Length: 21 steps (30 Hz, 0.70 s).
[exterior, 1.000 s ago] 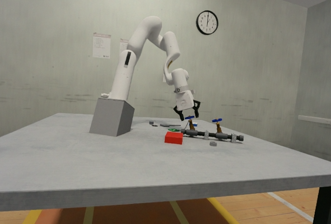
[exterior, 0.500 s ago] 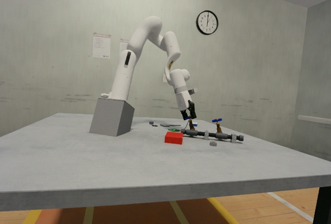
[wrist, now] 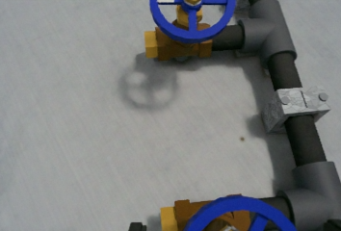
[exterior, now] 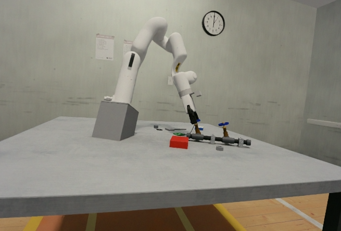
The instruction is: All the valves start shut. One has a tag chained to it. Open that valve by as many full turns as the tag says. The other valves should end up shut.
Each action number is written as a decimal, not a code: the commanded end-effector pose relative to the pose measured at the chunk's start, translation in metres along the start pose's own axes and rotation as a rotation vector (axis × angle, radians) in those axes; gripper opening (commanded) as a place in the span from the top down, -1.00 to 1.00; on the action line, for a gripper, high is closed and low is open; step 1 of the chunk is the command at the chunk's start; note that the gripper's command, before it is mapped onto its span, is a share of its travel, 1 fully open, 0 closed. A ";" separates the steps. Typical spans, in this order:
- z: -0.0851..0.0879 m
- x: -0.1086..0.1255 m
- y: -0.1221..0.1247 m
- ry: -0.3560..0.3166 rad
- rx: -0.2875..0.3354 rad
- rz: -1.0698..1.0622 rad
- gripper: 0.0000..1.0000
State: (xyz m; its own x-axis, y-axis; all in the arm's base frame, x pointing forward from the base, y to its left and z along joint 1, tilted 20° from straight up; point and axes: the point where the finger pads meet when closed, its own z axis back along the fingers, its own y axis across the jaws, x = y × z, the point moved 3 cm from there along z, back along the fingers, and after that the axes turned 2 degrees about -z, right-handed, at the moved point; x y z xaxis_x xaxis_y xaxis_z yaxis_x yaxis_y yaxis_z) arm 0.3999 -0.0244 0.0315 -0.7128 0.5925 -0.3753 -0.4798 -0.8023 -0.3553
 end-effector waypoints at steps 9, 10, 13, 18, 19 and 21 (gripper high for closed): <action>0.000 -0.003 -0.001 -0.053 0.028 -0.634 -1.00; 0.000 -0.003 -0.001 -0.058 0.030 -0.678 -1.00; 0.000 -0.004 0.000 -0.081 0.035 -0.803 -1.00; 0.000 -0.005 0.000 -0.128 0.036 -0.918 -1.00; 0.000 -0.005 0.000 -0.128 0.036 -0.918 -1.00; 0.000 -0.005 0.000 -0.128 0.036 -0.918 -1.00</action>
State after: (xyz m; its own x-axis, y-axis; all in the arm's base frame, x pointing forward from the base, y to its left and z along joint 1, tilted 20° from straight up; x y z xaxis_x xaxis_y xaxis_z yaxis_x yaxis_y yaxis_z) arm 0.4006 -0.0231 0.0320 -0.0888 0.9958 -0.0227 -0.8669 -0.0885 -0.4906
